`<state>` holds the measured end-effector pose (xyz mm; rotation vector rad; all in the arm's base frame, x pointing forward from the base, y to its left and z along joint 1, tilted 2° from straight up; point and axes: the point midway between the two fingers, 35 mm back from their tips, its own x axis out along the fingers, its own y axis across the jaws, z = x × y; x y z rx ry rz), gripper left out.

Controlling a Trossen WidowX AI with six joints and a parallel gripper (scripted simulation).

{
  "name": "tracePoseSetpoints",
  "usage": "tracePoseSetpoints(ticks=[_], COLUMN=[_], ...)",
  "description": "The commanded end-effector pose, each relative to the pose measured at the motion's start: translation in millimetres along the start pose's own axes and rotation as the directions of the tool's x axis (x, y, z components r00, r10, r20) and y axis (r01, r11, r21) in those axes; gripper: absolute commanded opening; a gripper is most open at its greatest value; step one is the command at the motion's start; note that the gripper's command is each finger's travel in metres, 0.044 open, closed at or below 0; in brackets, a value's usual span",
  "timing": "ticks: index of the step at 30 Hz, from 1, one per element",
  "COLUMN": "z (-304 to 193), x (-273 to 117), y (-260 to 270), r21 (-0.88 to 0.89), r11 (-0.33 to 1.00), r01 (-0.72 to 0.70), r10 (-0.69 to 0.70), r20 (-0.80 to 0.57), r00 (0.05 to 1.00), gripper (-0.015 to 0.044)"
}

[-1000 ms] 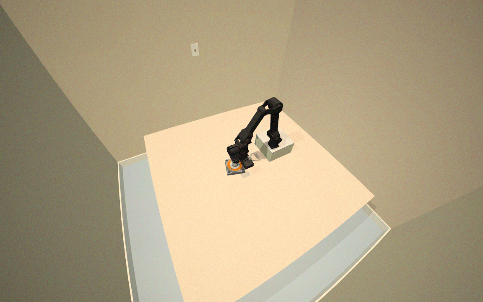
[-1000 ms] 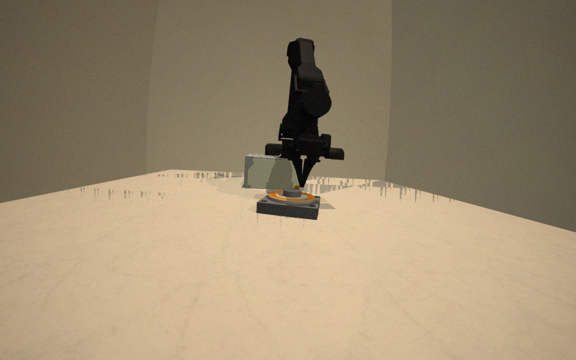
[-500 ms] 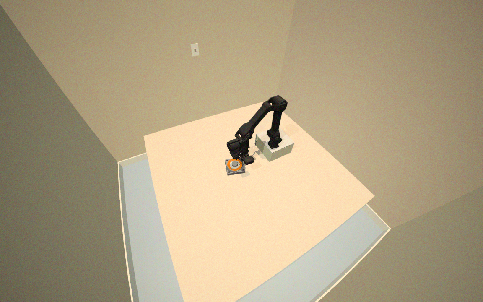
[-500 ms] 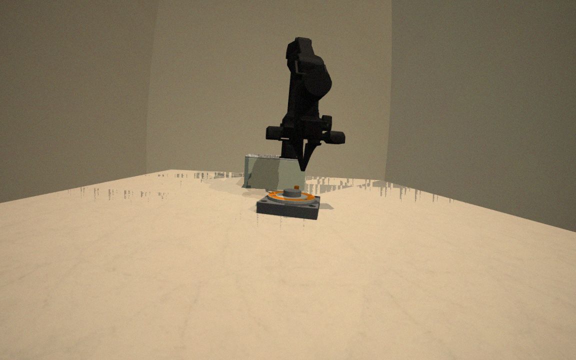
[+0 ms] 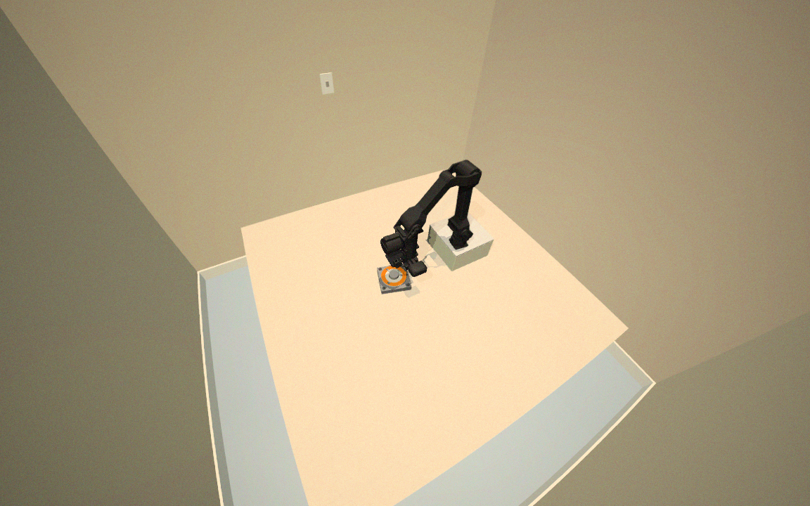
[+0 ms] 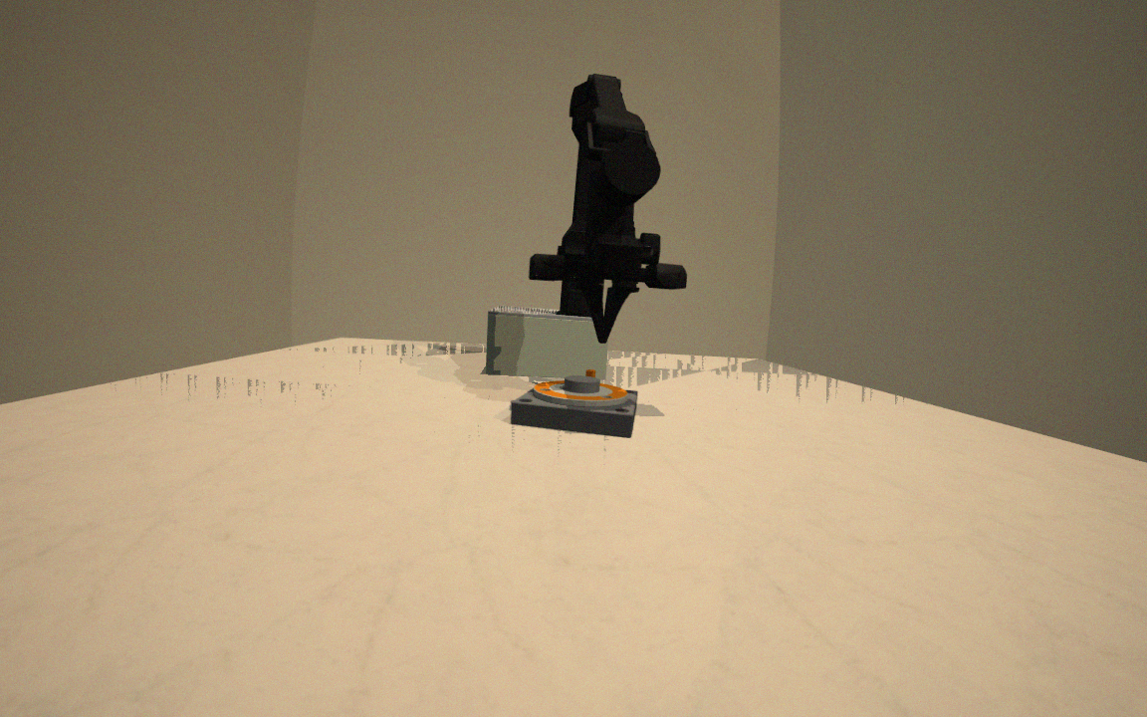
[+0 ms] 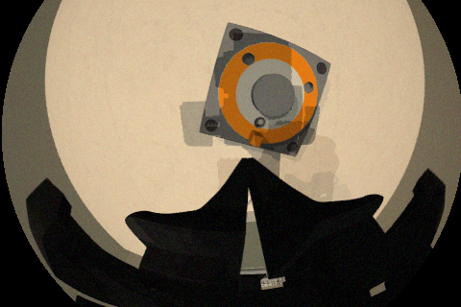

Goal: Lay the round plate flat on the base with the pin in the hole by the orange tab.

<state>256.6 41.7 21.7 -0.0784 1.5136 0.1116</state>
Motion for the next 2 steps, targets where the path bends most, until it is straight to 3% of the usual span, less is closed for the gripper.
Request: tracePoseSetpoints(ticks=[1,2], z=[0.1,0.1], x=[0.3,0.3], y=[0.0,0.0], r21=[0.0,0.0], r11=[1.0,1.0], r01=[0.0,0.0], r10=[0.0,0.0], r20=[0.0,0.0], r00=[1.0,1.0], gripper=[0.0,0.0])
